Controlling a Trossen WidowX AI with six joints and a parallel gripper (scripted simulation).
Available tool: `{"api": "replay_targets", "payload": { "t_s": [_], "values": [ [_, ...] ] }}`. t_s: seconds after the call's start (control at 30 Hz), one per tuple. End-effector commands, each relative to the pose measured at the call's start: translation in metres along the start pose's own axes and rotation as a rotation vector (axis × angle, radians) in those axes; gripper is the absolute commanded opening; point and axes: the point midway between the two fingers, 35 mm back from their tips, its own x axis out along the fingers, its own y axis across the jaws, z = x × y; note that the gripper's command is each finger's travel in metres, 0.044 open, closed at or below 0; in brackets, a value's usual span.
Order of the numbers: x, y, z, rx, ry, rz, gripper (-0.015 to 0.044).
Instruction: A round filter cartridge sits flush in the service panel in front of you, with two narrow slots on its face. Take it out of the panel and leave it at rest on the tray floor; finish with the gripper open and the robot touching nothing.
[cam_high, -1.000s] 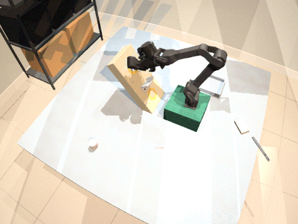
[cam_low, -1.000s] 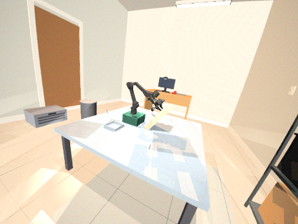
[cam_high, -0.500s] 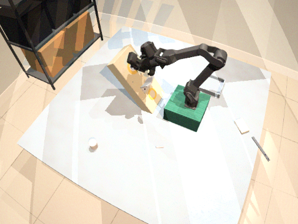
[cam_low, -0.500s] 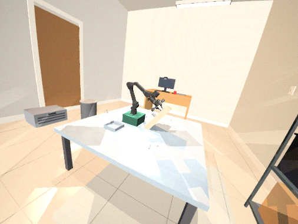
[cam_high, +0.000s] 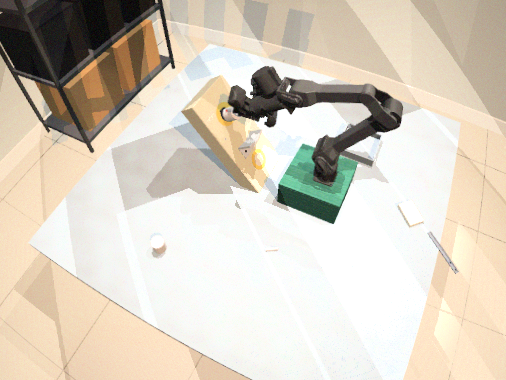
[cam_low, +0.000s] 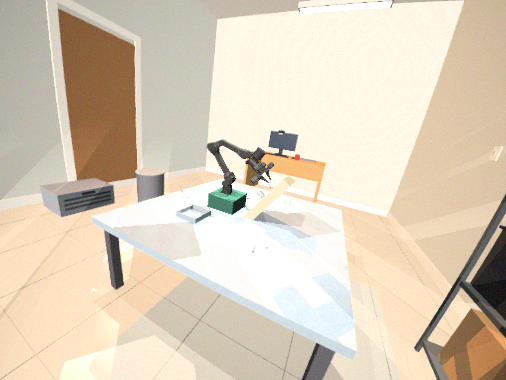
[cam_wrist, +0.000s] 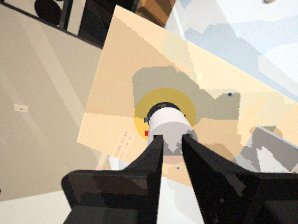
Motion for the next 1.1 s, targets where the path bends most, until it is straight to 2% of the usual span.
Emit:
{"api": "replay_targets", "payload": {
  "t_s": [0.0,0.27,1.0,1.07],
  "values": [
    [-0.015,0.003,0.001,-0.011,-0.002,0.016,0.0],
    [-0.017,0.001,0.0,-0.013,-0.002,0.015,0.0],
    [-0.006,-0.066,-0.034,-0.013,0.0,0.013,0.0],
    [-0.007,-0.061,-0.032,-0.011,0.007,0.005,0.0053]
  ]
}}
